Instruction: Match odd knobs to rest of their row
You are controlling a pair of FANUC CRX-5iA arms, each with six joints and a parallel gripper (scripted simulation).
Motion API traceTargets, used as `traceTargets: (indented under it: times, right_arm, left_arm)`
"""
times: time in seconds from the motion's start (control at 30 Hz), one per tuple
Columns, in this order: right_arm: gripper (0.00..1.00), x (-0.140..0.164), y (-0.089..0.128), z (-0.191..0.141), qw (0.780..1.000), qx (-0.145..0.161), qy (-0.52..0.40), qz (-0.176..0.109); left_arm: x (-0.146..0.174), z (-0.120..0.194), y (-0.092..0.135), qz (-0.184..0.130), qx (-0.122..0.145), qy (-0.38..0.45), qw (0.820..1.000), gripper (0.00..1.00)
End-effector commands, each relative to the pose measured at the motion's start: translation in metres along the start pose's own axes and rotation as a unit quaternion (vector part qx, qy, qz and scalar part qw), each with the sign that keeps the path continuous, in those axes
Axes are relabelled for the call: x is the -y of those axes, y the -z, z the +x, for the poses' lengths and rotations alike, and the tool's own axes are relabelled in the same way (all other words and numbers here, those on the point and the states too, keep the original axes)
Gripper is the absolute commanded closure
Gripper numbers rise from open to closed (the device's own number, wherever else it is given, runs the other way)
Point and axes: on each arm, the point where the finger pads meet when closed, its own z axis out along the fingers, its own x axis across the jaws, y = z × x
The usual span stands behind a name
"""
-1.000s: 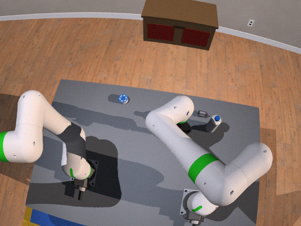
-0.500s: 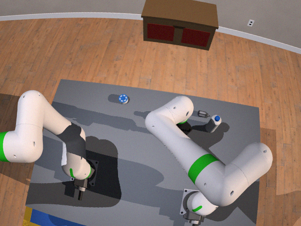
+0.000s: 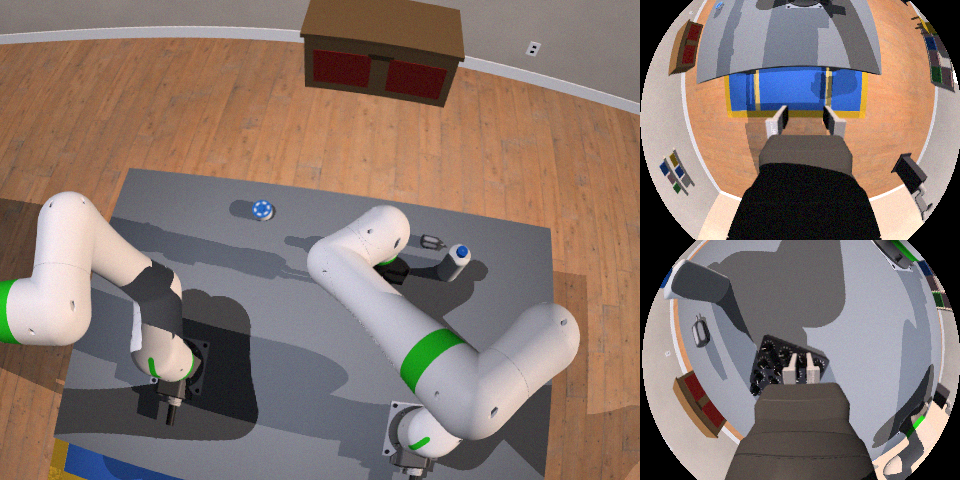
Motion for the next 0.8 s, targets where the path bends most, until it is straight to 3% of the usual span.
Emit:
traceTargets:
  times: [0.0,0.4,0.77]
  right_arm:
    - [0.70,-0.0004,0.0005,-0.0002,0.999,0.000,0.036,-0.001]
    - [0.70,-0.0004,0.0005,-0.0002,0.986,0.000,0.166,-0.001]
    - [0.70,-0.0004,0.0005,-0.0002,0.952,0.000,0.307,-0.001]
  left_arm:
    - [-0.0002,-0.0001,0.0008,-0.001,0.000,0.000,1.000,0.00]
    - [-0.0002,-0.0001,0.0008,-0.001,0.000,0.000,1.000,0.00]
    - [-0.0002,-0.0001,0.0008,-0.001,0.000,0.000,1.000,0.00]
